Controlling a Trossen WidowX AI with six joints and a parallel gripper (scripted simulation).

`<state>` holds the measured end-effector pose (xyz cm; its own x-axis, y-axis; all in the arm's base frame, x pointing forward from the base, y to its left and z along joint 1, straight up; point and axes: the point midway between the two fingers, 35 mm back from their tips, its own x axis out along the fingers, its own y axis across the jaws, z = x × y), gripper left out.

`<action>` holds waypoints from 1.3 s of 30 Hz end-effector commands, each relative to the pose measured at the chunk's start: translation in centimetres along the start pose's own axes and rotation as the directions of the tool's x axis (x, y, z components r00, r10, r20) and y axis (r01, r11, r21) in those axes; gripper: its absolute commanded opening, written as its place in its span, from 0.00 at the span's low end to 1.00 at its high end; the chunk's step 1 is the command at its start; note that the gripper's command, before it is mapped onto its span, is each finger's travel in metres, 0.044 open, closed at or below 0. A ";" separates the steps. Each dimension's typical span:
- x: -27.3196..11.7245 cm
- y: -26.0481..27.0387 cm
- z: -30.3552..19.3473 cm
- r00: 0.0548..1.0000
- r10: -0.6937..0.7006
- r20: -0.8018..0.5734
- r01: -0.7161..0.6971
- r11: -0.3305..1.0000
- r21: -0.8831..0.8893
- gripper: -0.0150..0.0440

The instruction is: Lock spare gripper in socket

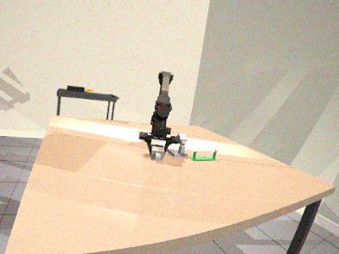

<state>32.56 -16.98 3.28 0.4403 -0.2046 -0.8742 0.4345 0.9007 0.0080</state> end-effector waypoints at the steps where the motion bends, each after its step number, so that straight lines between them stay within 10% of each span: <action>1: -2.1 0.0 2.3 0.999 -0.002 0.045 0.002 1.000 -0.004 0.25; 18: -9.6 0.0 5.4 0.999 -0.002 0.045 0.002 1.000 -0.004 0.25; 39: -8.8 1.0 3.7 1.000 -0.023 -0.022 0.022 0.999 -0.032 0.25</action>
<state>32.12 -16.28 13.12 0.4308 -0.2157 -0.8763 0.4254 0.9049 -0.0137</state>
